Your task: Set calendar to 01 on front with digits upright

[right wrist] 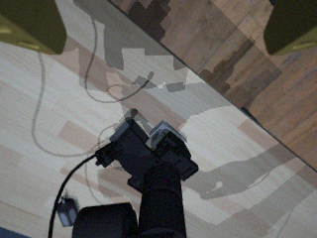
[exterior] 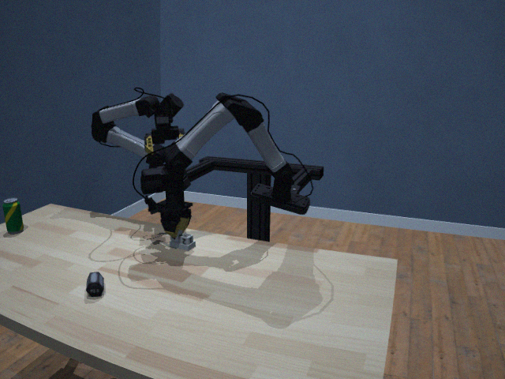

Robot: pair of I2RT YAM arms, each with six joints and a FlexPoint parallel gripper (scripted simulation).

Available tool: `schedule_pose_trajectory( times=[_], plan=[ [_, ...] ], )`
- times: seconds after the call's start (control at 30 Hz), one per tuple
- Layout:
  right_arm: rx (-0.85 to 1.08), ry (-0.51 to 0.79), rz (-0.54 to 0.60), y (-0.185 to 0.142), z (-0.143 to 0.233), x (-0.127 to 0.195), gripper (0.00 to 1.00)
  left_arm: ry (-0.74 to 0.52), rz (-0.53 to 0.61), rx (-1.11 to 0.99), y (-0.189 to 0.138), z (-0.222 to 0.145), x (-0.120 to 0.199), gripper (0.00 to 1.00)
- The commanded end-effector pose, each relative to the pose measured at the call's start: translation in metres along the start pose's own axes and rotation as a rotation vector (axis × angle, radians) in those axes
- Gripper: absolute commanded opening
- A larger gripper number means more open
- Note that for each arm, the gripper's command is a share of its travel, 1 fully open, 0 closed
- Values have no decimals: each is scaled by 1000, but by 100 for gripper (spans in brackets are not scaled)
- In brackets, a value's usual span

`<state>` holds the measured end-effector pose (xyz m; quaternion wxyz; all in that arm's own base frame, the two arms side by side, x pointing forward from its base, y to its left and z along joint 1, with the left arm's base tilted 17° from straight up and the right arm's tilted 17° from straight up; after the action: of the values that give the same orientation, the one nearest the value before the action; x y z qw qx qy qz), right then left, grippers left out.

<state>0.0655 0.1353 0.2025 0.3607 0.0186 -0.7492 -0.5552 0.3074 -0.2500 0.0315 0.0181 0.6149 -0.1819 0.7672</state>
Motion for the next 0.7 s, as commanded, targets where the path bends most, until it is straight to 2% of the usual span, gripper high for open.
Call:
schedule_pose_trajectory(
  times=[0.0,0.3,0.47,0.67],
  plan=[
    [-7,-2,-11,3,1,1,100,17,-7,-1,1,4,-6,19],
    [-7,-2,-12,3,1,1,100,-29,27,-2,-4,-7,-30,19],
    [-7,-2,-12,3,1,1,100,-24,26,-4,7,6,-6,19],
    [-7,-2,-12,3,1,1,100,-23,19,-3,7,7,-5,19]
  ],
)
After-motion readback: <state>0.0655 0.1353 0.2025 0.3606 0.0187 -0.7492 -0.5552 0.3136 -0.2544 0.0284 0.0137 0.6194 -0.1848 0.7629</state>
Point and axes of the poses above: on each arm, the point where the finger pads meet when closed, its own x axis back along the fingers, its own z axis across the jaws, y = z × x, the point moved 6 cm from there along x, back along the fingers, and after that the axes turned 11 degrees about -x, right-handed, at the moved point
